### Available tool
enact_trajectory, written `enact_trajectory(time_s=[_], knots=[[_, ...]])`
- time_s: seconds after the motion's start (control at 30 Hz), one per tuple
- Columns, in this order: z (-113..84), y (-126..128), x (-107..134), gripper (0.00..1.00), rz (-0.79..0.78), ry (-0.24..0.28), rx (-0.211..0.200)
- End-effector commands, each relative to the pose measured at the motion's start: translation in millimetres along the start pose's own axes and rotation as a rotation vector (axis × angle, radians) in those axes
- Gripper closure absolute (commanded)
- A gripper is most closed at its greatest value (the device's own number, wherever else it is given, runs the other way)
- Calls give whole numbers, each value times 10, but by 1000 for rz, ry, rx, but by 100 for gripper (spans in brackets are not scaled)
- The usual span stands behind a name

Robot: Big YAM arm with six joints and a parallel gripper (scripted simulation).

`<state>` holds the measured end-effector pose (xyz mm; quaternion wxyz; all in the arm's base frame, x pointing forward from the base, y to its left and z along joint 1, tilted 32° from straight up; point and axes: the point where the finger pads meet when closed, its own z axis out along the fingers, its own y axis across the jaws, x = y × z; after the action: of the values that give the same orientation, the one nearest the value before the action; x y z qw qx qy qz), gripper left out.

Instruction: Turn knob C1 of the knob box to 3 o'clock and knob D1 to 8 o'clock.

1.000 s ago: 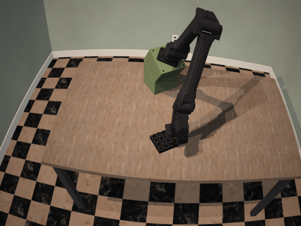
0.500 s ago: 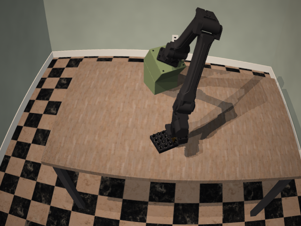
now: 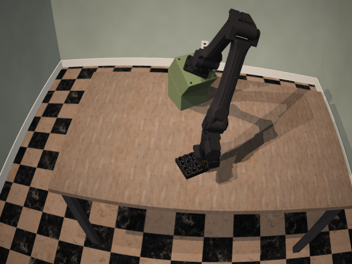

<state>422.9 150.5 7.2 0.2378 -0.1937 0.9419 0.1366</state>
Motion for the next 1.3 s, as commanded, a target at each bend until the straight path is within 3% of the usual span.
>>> enact_trajectory(time_s=[0.0,0.87,1.27], knots=[[-36,34,-162,92,-11,-39,2],[-36,35,-162,92,-45,-39,2],[-36,41,-162,92,-282,-39,4]])
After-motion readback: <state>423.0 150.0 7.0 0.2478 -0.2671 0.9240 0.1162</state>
